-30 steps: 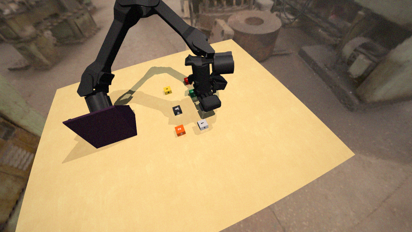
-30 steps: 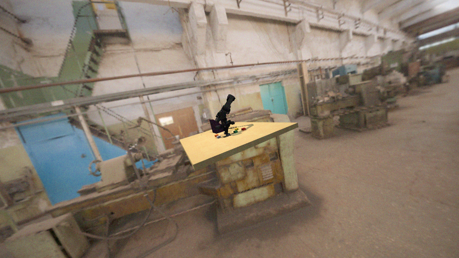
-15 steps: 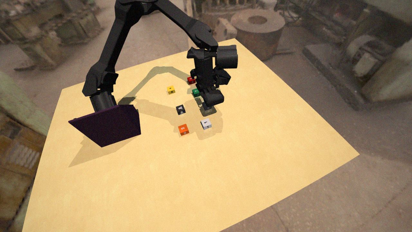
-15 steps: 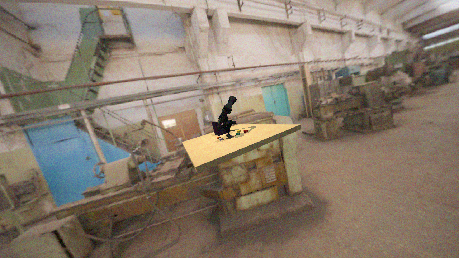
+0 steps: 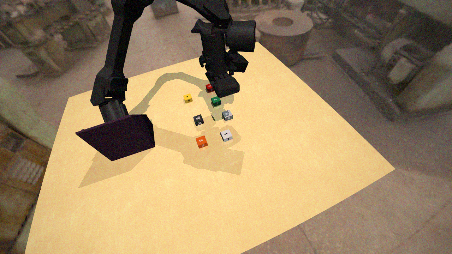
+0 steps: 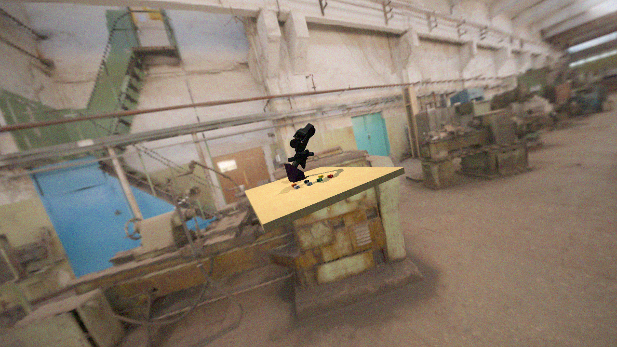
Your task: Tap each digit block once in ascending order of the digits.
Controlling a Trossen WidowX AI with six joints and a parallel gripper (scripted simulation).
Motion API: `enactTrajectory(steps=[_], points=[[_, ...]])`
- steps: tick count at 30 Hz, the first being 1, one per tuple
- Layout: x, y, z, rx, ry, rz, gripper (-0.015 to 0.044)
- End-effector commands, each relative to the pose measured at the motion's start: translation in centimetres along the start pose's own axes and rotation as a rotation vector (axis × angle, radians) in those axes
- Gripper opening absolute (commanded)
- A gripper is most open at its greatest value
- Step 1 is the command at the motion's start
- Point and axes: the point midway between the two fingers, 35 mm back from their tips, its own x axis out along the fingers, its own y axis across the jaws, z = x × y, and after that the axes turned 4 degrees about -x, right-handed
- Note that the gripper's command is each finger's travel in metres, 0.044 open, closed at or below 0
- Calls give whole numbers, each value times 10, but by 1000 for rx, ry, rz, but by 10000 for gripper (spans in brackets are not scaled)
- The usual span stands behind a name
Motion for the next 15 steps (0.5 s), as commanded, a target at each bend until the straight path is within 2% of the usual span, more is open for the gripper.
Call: enactTrajectory(steps=[1,7,12,15], points=[[-5,7,-33,2,0,-5,20],[0,22,-86,4,2,-3,20],[1,23,-88,5,2,-3,20],[23,21,-86,13,4,-7,20]])
